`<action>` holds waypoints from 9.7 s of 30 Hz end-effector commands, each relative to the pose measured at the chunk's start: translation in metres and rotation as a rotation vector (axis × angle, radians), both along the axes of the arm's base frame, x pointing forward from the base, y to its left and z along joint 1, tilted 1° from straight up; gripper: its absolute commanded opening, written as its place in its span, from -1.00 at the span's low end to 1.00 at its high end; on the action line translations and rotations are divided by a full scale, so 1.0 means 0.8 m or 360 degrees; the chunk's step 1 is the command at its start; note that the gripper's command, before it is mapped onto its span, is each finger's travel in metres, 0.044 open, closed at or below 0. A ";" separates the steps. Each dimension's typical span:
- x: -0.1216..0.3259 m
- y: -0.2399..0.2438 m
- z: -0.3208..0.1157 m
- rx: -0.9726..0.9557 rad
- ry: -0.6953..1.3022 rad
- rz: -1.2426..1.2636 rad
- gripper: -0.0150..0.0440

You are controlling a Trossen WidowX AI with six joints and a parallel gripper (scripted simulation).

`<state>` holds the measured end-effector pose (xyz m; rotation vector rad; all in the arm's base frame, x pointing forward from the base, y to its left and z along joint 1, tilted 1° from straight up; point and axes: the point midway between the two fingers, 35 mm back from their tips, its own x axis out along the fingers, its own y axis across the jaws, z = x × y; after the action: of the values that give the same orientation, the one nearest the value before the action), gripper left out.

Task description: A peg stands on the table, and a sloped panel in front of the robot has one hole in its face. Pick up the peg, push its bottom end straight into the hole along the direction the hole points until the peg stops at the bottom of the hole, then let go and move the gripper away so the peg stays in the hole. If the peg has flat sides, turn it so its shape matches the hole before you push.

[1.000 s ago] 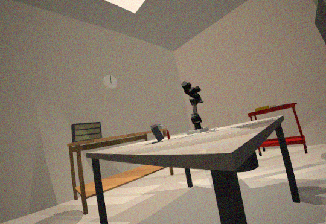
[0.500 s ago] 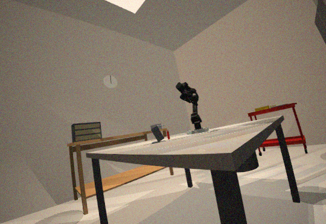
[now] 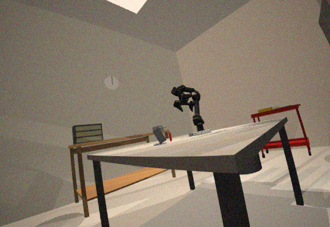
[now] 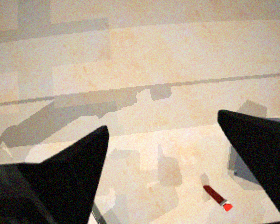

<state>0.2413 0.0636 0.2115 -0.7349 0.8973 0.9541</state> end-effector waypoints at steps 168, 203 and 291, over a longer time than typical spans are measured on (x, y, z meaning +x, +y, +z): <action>0.091 -0.220 -0.121 -0.0657 0.0435 -0.1212 -0.49; 0.109 -0.190 -0.137 -0.1104 0.0140 -0.0555 -0.49; 0.107 -0.099 -0.143 -0.2225 -0.0354 0.0841 -0.49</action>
<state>0.3291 -0.0168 0.0975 -2.2642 1.1333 0.5369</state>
